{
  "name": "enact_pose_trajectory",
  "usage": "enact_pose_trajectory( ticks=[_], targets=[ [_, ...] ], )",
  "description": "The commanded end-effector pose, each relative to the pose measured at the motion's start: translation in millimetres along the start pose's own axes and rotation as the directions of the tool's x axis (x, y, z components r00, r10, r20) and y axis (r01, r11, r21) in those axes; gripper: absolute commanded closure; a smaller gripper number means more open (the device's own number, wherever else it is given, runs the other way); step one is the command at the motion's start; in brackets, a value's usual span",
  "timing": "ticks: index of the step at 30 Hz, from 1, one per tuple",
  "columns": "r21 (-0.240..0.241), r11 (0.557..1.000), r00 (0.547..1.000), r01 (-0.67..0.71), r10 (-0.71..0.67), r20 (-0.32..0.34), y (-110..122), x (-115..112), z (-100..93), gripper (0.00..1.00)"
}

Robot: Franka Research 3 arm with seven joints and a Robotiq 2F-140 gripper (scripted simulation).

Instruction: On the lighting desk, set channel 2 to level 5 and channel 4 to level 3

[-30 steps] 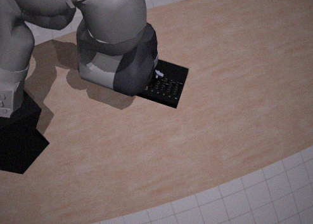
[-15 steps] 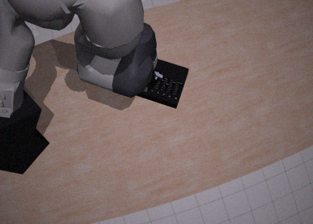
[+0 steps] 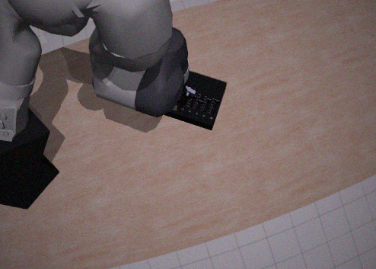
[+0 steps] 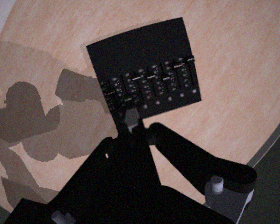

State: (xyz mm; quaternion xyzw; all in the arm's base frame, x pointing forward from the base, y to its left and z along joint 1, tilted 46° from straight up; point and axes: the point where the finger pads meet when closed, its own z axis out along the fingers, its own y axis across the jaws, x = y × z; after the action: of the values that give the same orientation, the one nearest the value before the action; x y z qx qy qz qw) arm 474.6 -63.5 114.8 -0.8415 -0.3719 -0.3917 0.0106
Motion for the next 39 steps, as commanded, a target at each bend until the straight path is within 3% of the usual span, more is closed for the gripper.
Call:
enact_pose_trajectory(
  ticks=[1,39],
  targets=[
    [0.0,1.0,1.0,-0.001,0.001,0.002,-0.6,-0.9,0.0,1.0],
    [0.0,1.0,1.0,-0.001,0.001,0.002,-1.0,2.5,0.0,1.0]
  ],
)
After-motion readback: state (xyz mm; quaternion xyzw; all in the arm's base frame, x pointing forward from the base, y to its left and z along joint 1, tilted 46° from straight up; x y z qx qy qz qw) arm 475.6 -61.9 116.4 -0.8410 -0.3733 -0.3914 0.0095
